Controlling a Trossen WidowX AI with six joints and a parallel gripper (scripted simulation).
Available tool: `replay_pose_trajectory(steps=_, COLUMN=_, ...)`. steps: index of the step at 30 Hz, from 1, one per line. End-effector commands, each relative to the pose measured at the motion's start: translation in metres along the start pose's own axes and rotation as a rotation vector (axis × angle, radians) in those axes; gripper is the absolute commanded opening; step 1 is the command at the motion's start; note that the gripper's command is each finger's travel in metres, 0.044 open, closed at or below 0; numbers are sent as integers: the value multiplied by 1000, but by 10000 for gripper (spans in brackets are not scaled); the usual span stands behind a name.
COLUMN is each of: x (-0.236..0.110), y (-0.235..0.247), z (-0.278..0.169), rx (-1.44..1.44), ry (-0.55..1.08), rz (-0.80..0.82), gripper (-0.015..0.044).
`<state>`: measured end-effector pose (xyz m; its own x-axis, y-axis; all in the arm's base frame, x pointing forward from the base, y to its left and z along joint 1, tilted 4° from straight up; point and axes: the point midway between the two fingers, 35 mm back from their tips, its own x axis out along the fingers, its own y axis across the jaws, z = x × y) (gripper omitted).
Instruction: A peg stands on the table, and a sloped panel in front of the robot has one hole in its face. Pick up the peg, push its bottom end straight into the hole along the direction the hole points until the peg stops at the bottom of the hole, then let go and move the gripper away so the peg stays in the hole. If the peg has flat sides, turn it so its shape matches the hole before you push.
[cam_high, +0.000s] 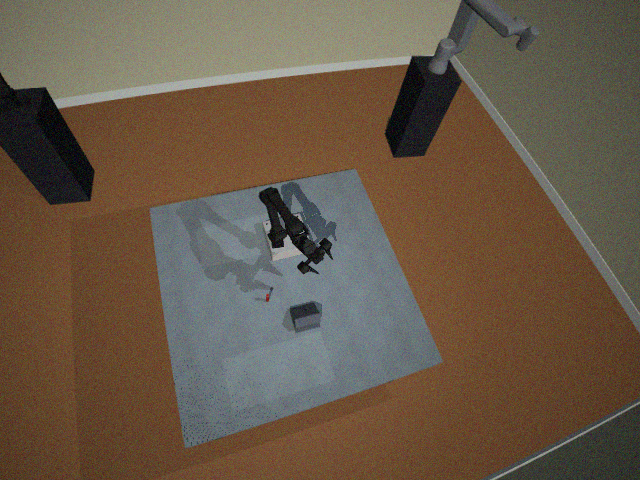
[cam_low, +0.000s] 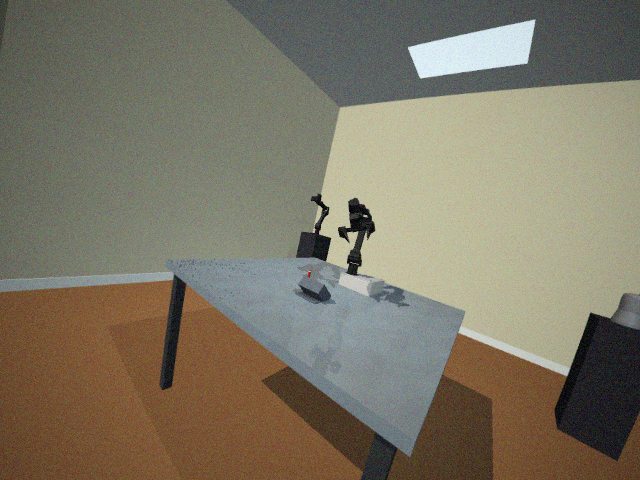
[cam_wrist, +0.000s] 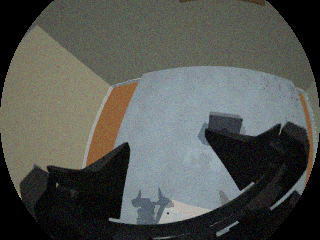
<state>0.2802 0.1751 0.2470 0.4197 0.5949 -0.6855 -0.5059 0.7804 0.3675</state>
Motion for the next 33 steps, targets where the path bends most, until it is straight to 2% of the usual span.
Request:
replay_pose_trajectory(steps=1, x=5, y=-27, z=-3, rx=5, ry=25, rz=-74, gripper=440)
replay_pose_trajectory(steps=16, x=15, y=-125, z=-29, rx=-13, ry=191, rz=-298, gripper=440)
replay_pose_trajectory(steps=33, x=4, y=-221, z=-85, rx=-20, ry=455, rz=-448, gripper=440)
